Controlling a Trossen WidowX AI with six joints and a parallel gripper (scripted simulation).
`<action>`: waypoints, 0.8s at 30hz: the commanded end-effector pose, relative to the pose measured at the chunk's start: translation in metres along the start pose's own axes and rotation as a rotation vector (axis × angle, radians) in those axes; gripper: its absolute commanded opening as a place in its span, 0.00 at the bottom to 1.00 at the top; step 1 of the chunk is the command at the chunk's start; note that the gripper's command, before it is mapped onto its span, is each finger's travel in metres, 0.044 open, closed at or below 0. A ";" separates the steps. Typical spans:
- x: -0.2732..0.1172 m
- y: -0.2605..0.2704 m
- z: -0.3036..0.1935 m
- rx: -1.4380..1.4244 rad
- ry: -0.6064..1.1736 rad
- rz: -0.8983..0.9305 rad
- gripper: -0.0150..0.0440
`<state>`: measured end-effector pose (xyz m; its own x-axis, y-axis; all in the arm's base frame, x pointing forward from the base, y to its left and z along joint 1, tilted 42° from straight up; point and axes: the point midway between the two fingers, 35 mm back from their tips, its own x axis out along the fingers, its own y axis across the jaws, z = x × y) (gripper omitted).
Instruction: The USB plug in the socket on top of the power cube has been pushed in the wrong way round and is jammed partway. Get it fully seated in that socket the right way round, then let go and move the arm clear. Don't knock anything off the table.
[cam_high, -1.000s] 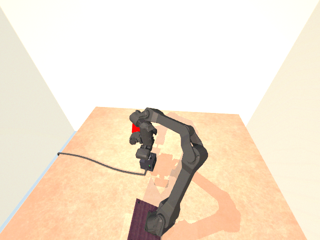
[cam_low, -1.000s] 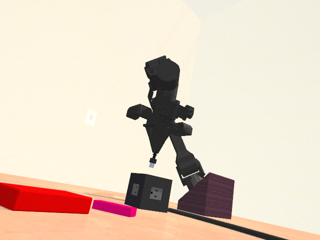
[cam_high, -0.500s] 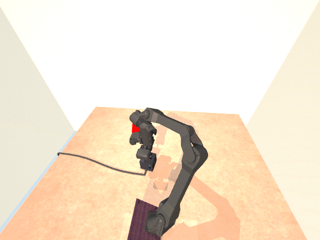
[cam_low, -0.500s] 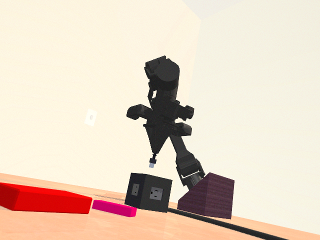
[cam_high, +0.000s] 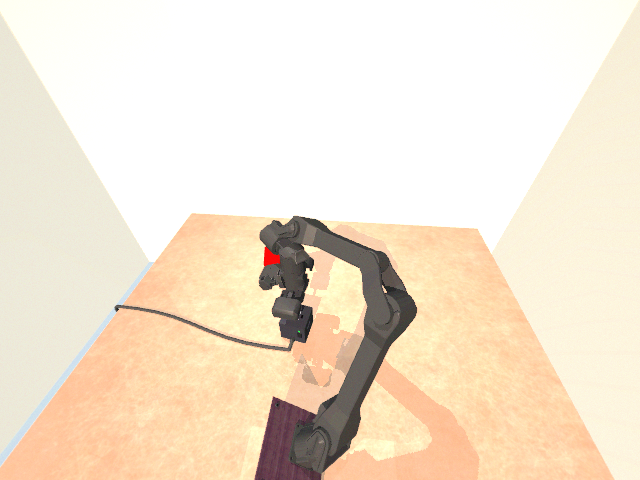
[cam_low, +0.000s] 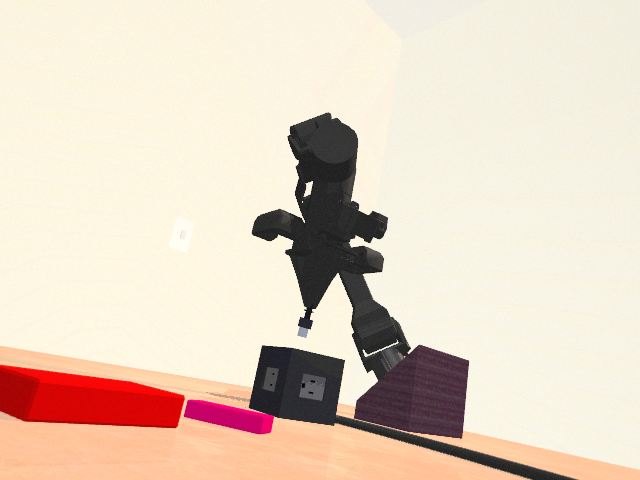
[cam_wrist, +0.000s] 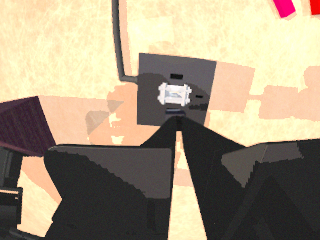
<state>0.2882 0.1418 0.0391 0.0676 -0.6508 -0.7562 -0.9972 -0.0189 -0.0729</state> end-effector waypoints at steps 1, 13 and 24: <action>0.000 0.000 0.001 0.008 -0.008 0.002 0.25; 0.001 0.000 0.001 0.018 -0.016 0.001 0.25; 0.003 -0.001 0.002 0.027 -0.023 0.001 0.25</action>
<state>0.2892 0.1410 0.0361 0.0690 -0.6384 -0.7666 -0.9962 -0.0038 -0.0865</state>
